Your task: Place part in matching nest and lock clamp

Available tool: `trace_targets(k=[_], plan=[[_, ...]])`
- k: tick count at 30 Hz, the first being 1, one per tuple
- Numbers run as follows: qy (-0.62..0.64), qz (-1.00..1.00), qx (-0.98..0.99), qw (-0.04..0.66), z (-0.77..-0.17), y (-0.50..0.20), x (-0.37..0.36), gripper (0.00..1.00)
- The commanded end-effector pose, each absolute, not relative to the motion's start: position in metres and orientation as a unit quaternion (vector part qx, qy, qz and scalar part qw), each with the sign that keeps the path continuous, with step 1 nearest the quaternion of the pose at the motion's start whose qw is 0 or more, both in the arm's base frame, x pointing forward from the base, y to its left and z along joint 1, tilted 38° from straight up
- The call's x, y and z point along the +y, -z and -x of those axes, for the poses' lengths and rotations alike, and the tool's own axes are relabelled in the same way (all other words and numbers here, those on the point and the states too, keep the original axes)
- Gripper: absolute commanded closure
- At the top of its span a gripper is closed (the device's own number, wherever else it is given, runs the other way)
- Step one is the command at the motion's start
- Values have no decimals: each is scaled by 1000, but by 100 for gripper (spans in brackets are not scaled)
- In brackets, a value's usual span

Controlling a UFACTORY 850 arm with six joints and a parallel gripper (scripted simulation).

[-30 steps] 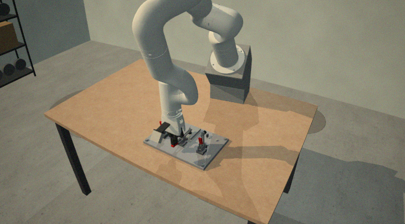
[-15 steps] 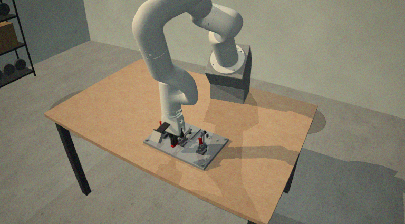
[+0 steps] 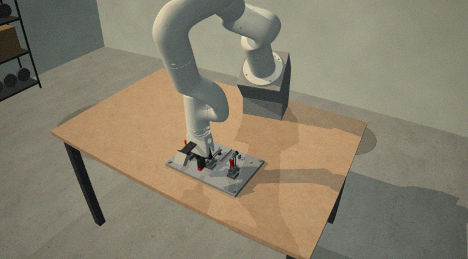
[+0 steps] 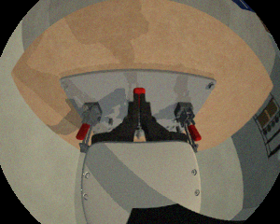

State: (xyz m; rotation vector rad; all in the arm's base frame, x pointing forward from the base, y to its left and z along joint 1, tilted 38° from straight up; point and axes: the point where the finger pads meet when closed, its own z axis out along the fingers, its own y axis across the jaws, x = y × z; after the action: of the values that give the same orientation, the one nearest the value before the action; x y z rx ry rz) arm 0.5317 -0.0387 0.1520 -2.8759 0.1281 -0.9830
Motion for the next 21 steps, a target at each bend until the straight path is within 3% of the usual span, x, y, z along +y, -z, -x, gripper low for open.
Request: trace_targets(k=[1,21], plan=[[323,944,42,50,-532,-152,-39,100],[323,944,42,50,-533,-151,-39,100]])
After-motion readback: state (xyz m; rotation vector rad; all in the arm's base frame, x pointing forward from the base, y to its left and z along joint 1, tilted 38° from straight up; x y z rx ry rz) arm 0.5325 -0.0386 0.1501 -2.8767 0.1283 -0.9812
